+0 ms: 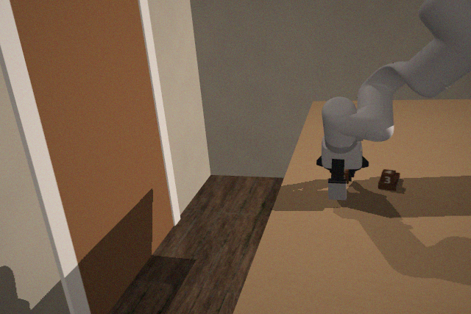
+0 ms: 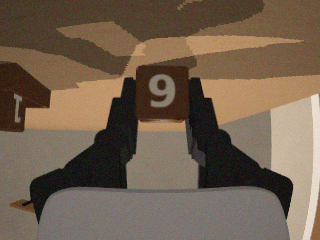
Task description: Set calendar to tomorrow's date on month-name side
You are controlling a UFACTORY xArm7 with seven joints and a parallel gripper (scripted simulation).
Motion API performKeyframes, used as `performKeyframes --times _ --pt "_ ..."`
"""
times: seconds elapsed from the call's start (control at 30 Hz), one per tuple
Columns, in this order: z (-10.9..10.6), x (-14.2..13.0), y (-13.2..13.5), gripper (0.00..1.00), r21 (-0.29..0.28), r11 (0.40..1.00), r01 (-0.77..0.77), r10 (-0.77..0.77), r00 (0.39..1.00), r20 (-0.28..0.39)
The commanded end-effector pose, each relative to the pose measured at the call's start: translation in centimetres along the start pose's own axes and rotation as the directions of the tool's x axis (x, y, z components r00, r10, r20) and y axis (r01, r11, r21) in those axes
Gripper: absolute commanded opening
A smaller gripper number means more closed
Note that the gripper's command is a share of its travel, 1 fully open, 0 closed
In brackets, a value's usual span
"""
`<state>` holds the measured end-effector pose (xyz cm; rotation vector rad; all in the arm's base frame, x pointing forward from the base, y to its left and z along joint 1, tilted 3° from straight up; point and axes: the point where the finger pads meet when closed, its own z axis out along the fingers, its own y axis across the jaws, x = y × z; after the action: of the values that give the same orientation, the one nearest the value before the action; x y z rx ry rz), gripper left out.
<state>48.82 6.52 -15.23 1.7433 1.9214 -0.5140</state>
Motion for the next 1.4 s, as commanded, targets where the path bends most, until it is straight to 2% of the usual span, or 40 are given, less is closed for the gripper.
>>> performKeyframes --times 0.0,0.53,0.8,1.2,1.37 --pt "-0.1 -0.1 0.2 0.29 -0.003 1.000 -0.002 0.002 1.000 -0.001" --pt "-0.2 -0.1 0.2 0.29 -0.003 1.000 -0.002 0.002 1.000 -0.001" --pt "-1.0 -0.7 0.2 0.29 -0.003 1.000 -0.002 0.002 1.000 -0.001" --pt "-4.9 -3.4 0.1 0.29 -0.003 1.000 -0.002 0.002 1.000 -0.001" --pt "-5.5 -3.8 0.1 0.29 -0.003 1.000 -0.002 0.002 1.000 -0.001"
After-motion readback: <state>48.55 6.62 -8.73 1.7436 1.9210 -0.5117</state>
